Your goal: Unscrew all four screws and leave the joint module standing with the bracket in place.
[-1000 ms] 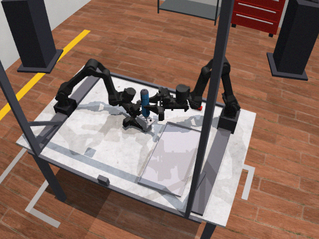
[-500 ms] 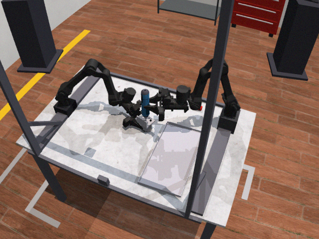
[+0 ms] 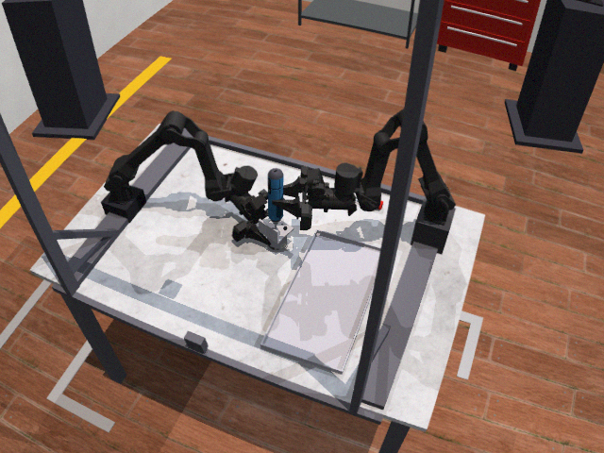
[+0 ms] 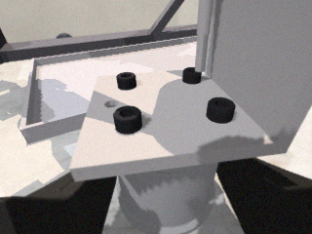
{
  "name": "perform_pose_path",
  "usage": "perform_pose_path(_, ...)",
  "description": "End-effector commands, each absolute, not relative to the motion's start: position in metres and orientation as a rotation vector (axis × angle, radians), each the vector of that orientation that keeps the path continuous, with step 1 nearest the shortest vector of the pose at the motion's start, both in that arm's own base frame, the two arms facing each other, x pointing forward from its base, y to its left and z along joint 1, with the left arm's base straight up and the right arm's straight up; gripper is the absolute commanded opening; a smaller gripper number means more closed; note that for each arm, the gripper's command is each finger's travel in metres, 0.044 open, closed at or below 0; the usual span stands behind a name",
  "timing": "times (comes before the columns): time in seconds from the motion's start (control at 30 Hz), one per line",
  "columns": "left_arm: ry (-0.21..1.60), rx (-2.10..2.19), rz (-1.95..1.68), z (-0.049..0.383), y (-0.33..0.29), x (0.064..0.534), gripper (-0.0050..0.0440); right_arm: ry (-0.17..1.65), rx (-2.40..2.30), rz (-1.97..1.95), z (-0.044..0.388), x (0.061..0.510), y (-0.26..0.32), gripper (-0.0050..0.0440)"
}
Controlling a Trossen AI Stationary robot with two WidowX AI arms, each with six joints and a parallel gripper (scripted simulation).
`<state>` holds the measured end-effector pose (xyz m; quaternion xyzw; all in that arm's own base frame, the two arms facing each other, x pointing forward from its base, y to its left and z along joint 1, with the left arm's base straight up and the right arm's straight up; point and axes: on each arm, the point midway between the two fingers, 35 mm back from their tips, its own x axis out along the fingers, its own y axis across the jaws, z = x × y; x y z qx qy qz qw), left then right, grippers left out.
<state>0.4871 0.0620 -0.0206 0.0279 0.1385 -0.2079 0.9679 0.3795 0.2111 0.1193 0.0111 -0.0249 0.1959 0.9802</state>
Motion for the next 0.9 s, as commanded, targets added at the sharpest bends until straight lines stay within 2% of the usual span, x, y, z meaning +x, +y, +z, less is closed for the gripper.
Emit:
perform_pose_path(0.0,0.249,0.074,-0.421,-0.006,0.063,0.492,0.0243,-0.056,0.018,0.396,0.12,0.38,0.211,0.016)
perform_pose_path(0.27,0.249,0.074,-0.421,-0.006,0.063,0.492,0.0243,-0.03,0.001,0.399,0.113,0.38,0.211,0.016)
perform_pose_path(0.33,0.249,0.074,-0.421,-0.006,0.063,0.492,0.0243,-0.037,0.004,0.397,0.122,0.38,0.21,0.016)
perform_pose_path(0.43,0.249,0.074,-0.421,-0.006,0.063,0.492,0.0243,-0.007,-0.008,0.396,0.109,0.38,0.209,0.016)
perform_pose_path(0.57,0.249,0.074,-0.421,-0.006,0.063,0.492,0.0243,-0.012,0.0,0.395,0.117,0.38,0.208,0.016)
perform_pose_path(0.87,0.249,0.074,-0.421,-0.006,0.063,0.492,0.0243,0.016,-0.012,0.396,0.103,0.379,0.209,0.016)
